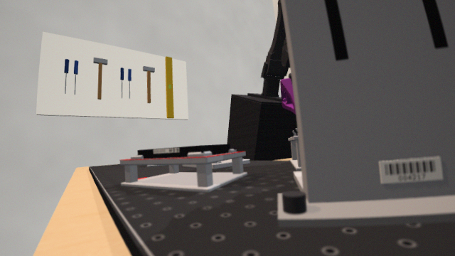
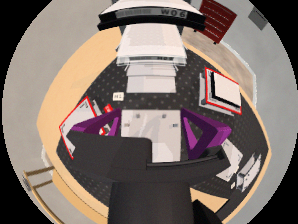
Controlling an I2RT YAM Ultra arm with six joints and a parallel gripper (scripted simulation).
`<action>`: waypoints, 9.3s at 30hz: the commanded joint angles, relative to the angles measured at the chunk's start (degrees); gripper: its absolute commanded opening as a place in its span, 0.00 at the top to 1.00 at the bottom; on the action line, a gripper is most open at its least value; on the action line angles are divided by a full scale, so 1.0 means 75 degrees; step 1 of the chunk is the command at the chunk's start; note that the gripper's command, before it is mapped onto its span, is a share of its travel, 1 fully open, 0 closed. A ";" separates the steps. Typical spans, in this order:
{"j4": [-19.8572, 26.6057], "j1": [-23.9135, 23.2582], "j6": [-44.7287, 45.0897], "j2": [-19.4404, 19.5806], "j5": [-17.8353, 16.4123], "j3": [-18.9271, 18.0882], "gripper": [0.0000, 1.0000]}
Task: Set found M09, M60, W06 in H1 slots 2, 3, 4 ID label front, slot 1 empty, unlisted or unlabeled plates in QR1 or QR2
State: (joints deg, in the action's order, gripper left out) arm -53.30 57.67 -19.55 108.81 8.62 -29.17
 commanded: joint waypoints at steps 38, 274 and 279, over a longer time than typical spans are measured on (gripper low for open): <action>-0.0503 0.0297 -0.0138 -0.0319 0.0275 0.0878 0.00; 0.6331 -0.0988 0.0450 -0.4492 -0.0870 -0.1874 0.00; 0.6344 -0.1032 0.0470 -0.4312 -0.0909 -0.2068 0.00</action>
State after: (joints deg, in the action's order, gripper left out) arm -5.63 50.09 -16.08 76.53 1.83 -44.01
